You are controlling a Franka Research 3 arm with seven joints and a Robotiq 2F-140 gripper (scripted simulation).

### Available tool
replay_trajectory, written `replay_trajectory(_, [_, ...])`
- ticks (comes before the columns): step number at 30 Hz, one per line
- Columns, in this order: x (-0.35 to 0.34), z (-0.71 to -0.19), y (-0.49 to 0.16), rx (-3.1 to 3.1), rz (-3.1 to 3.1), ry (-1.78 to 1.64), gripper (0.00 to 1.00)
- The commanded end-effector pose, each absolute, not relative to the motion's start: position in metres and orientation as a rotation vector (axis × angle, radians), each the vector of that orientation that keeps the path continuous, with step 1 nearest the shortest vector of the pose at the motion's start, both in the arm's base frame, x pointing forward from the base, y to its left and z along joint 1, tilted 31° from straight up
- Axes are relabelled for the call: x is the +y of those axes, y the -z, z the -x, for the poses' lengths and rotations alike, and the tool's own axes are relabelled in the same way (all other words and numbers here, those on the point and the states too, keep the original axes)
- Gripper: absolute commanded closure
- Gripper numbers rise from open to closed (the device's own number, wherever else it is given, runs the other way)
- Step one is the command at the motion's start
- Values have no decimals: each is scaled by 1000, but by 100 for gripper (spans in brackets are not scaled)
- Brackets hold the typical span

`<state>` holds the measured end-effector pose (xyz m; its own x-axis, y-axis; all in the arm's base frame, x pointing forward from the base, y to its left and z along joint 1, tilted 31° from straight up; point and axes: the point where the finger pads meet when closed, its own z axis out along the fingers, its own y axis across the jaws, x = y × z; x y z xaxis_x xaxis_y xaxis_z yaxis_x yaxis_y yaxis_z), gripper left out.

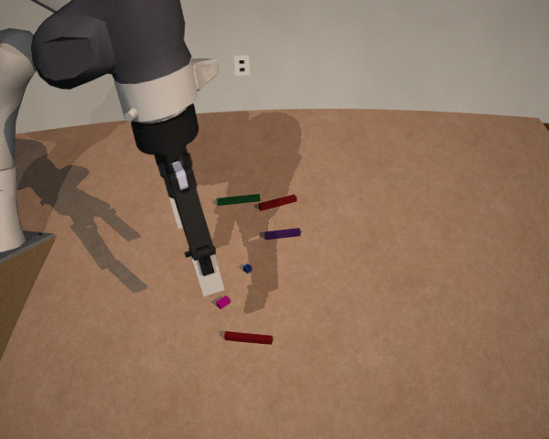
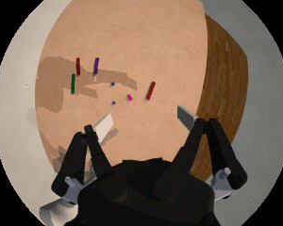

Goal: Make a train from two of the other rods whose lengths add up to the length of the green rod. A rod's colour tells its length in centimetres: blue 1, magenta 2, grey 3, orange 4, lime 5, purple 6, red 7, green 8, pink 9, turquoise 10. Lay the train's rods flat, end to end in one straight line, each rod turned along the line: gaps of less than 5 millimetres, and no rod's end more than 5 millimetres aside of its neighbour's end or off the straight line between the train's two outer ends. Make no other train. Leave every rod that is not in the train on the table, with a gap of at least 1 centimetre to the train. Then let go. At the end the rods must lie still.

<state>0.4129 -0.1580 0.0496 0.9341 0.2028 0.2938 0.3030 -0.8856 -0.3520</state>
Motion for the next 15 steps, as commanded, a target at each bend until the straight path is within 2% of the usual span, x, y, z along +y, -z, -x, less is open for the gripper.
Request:
replay_trajectory(1, [-164,-420,-60,-135,2714,333,0])
replay_trajectory(15, [-185,-430,-87,233,2730,308,0])
